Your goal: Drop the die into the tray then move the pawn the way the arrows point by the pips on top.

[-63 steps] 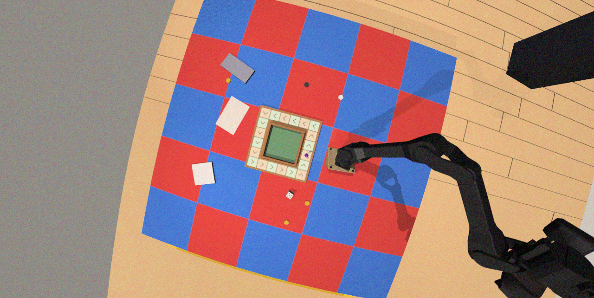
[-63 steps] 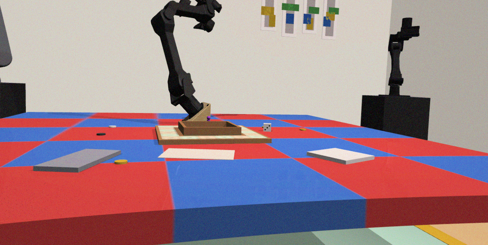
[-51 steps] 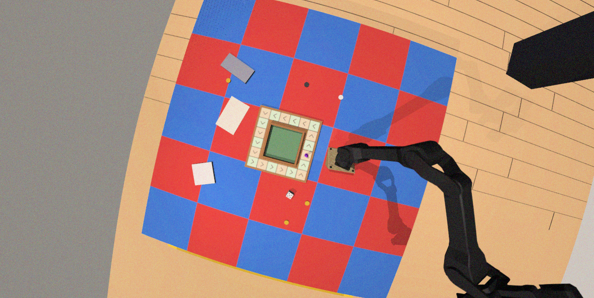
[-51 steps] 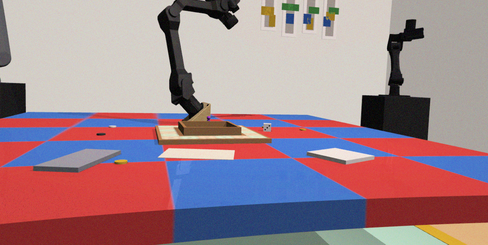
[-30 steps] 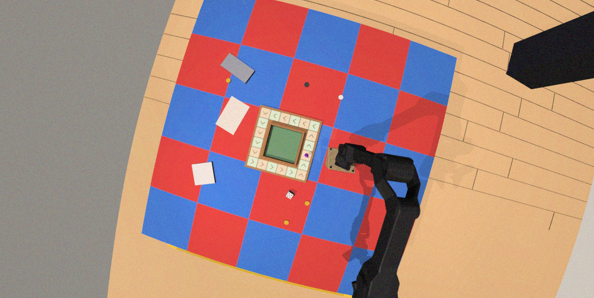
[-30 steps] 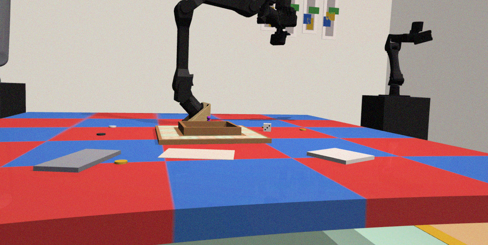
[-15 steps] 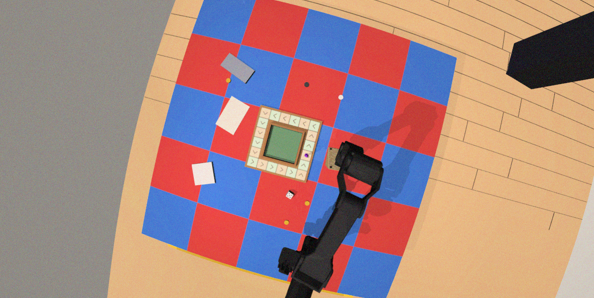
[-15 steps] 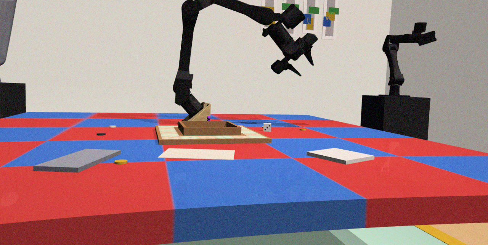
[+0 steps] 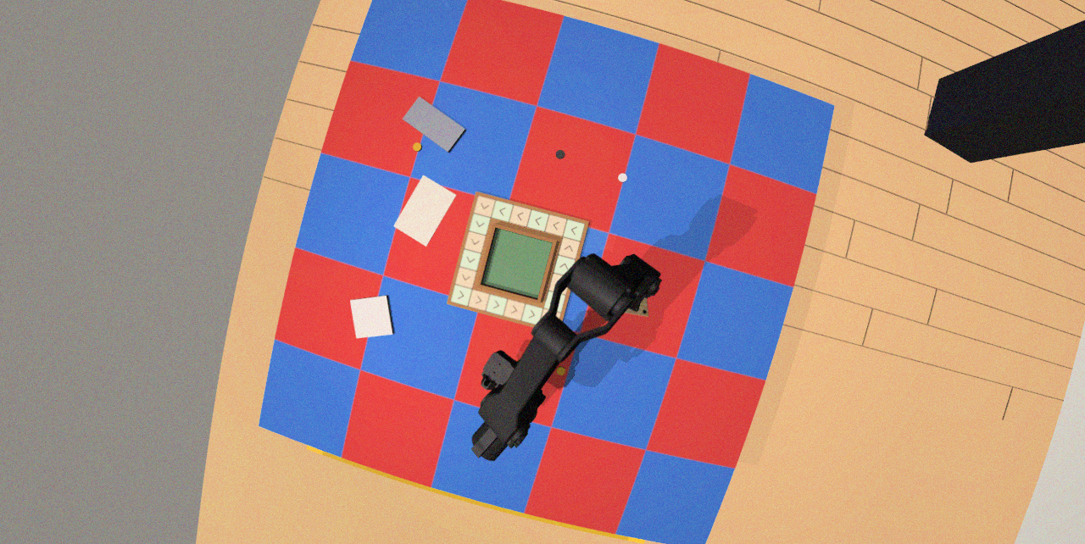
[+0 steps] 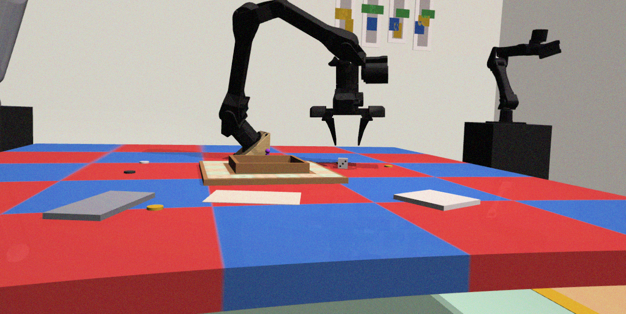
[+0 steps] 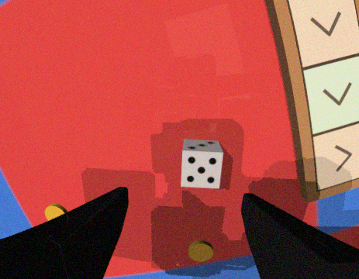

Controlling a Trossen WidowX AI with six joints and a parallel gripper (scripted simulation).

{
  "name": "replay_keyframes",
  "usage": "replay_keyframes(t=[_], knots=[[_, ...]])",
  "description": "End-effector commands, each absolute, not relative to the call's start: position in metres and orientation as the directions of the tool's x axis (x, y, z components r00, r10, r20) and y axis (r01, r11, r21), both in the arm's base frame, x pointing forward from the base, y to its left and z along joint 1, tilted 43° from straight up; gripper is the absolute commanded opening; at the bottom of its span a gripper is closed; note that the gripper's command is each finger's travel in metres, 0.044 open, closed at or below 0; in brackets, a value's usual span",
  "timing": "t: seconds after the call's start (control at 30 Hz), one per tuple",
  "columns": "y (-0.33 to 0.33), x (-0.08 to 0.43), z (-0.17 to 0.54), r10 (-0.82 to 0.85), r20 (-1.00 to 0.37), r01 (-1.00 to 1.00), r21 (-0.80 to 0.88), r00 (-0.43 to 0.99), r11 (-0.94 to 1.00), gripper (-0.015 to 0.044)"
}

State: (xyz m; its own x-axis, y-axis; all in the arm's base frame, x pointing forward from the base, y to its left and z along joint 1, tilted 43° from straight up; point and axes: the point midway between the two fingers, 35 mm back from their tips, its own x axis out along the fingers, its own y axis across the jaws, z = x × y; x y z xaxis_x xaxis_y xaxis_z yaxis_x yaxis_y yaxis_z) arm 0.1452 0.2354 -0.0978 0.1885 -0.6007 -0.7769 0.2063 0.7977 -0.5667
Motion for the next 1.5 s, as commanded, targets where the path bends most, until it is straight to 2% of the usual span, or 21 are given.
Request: replay_keyframes(t=[0.0, 1.03, 1.2, 1.47], knots=[[0.227, 0.145, -0.096, -0.632, -0.747, 0.201, -0.6, 0.204, 0.774, 0.0275], [0.197, 0.154, -0.131, -0.633, -0.747, 0.202, -0.6, 0.205, 0.774, 0.0275], [0.197, 0.154, -0.131, -0.633, -0.747, 0.202, -0.6, 0.205, 0.774, 0.0144], [0.197, 0.154, -0.131, -0.633, -0.747, 0.202, -0.6, 0.205, 0.774, 0.009]])
